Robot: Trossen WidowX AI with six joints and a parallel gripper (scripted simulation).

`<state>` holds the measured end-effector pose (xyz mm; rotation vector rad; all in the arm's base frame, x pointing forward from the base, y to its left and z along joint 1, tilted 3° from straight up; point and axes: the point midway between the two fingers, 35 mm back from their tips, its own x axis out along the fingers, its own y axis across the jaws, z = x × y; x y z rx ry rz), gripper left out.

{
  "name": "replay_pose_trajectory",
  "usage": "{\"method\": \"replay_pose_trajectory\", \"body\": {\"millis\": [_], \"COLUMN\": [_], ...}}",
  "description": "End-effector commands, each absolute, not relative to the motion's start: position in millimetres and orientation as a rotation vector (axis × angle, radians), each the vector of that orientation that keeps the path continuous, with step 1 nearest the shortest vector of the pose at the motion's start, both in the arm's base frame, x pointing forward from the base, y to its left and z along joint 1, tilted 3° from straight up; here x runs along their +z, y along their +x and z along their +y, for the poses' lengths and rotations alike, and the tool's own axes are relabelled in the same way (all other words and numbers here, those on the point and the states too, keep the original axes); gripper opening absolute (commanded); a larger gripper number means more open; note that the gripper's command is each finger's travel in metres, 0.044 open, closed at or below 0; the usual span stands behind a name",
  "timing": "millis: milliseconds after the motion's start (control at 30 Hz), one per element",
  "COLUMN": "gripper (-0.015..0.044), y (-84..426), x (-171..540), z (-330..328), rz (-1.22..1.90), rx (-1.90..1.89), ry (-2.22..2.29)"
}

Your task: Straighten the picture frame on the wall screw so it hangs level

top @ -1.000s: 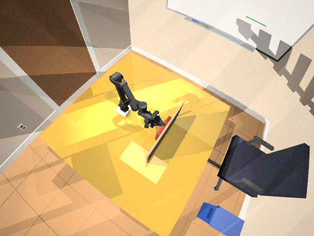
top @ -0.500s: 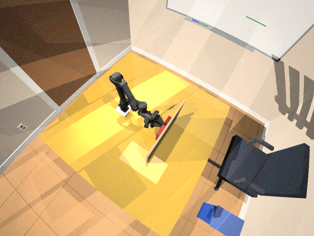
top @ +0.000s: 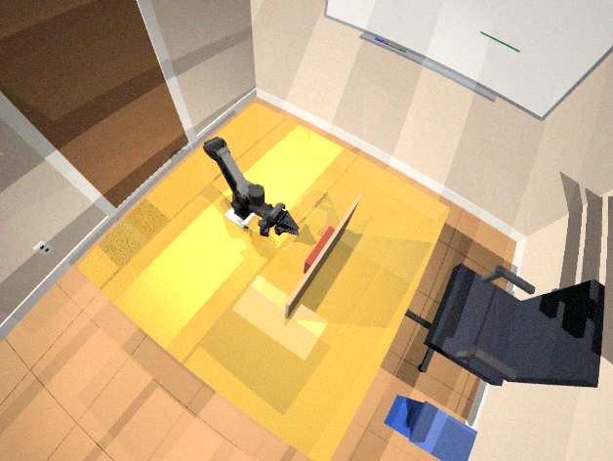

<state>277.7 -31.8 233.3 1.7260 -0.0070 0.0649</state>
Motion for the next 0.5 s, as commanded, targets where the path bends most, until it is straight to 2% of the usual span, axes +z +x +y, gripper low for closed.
{"method": "replay_pose_trajectory", "body": {"millis": [0,233,467], "gripper": [0.0260,0.0260,0.0260], "y": [276.8,234.4,186.6], "x": [233.9,253.3,263.0], "z": [-32.6,-51.2,-42.1], "rz": [-0.007,0.000,0.012], "rx": [0.065,0.062,0.052], "ry": [1.728,1.805,1.892]}}
